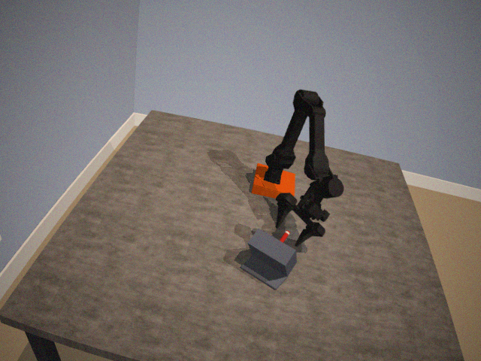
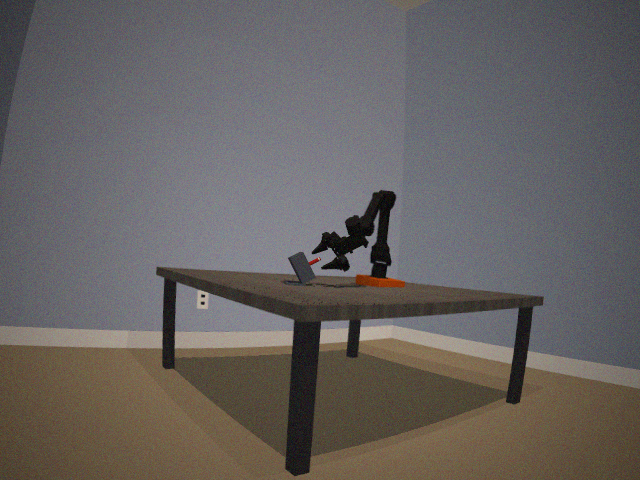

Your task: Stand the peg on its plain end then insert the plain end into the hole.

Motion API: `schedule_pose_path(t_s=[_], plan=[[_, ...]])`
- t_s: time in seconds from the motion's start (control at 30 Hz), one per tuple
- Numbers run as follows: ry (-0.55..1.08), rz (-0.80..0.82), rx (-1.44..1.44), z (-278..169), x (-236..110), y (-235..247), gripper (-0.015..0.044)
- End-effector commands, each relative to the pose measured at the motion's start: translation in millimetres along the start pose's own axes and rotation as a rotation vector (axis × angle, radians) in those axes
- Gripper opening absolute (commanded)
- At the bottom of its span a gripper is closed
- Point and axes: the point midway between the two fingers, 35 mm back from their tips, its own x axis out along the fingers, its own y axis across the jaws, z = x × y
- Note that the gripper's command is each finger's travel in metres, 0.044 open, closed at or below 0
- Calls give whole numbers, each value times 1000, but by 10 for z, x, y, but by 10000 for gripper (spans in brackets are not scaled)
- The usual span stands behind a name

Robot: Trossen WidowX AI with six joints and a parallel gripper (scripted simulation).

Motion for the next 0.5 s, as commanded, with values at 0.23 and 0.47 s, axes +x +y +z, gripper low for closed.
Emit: schedule_pose_path(t_s=[0.23, 0.47], plan=[[1, -1, 5, 18, -189, 8, 440], [2, 1, 4, 21, -313, 23, 440]])
